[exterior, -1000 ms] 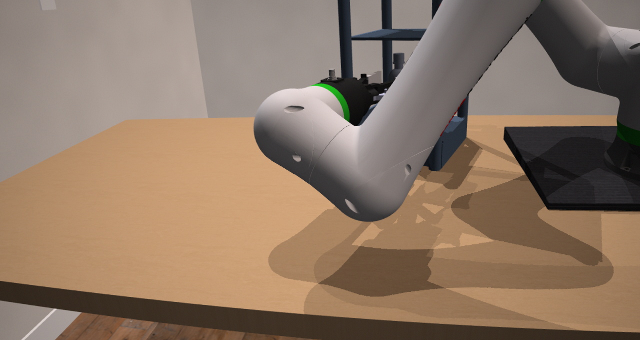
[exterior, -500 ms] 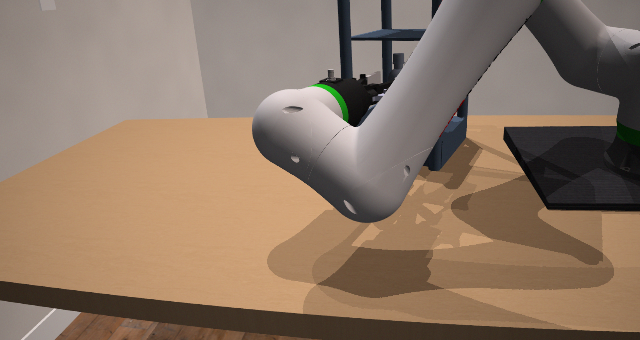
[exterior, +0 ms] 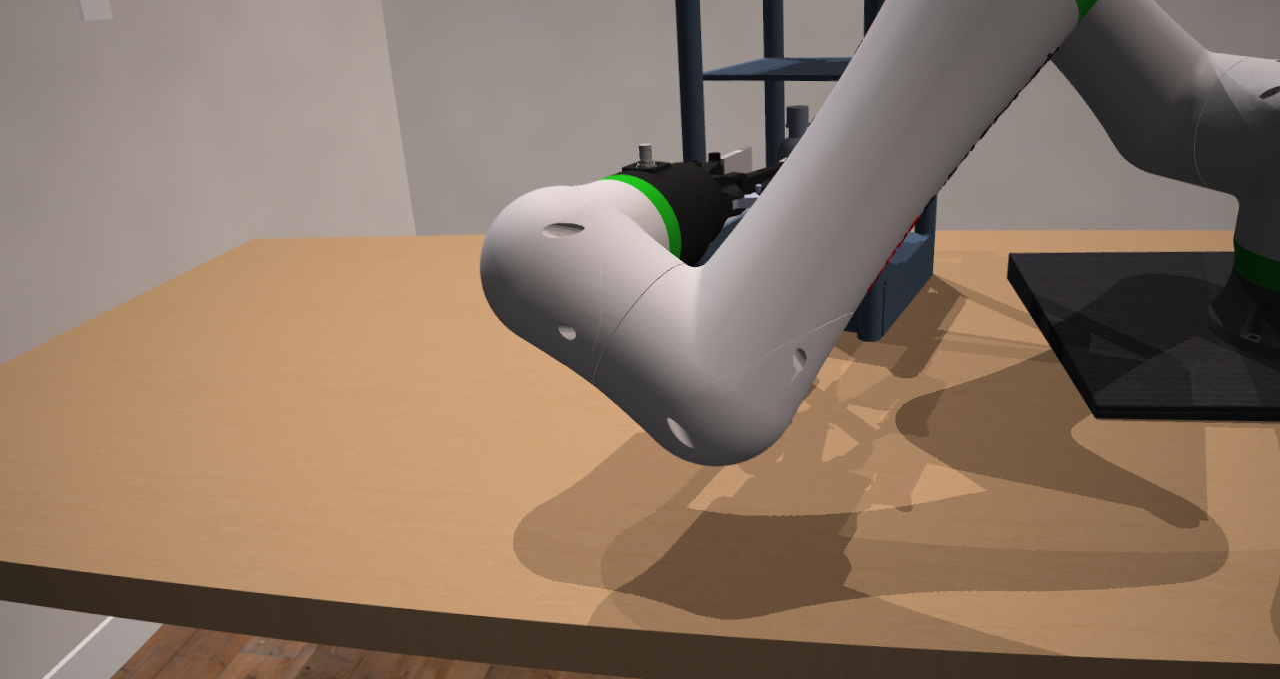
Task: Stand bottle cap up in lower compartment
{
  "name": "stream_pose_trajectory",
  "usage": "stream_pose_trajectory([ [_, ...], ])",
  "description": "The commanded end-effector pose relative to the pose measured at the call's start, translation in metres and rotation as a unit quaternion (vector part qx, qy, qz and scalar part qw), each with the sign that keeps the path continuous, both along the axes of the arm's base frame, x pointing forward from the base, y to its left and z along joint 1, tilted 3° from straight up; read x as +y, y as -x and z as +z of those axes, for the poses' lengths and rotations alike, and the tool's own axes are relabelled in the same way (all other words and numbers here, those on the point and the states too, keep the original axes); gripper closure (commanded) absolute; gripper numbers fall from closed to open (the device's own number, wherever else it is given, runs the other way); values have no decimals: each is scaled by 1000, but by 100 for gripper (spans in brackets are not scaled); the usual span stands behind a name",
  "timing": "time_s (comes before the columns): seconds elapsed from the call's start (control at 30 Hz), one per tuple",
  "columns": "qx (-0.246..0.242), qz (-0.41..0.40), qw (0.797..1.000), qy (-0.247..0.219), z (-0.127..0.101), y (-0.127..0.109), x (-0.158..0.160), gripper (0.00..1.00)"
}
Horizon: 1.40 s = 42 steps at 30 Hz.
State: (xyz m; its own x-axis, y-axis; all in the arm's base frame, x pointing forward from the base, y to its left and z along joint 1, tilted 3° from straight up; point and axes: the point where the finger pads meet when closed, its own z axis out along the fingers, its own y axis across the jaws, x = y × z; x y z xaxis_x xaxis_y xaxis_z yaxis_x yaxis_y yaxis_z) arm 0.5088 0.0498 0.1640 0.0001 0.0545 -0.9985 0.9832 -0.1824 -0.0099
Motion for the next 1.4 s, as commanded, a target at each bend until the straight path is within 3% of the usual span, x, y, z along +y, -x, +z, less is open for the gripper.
stream_pose_trajectory([
  [0.0,0,0,1000,0,1,-3,13,62],
  [0.6,0,0,1000,0,3,-9,48,62],
  [1.37,0,0,1000,0,7,-10,50,62],
])
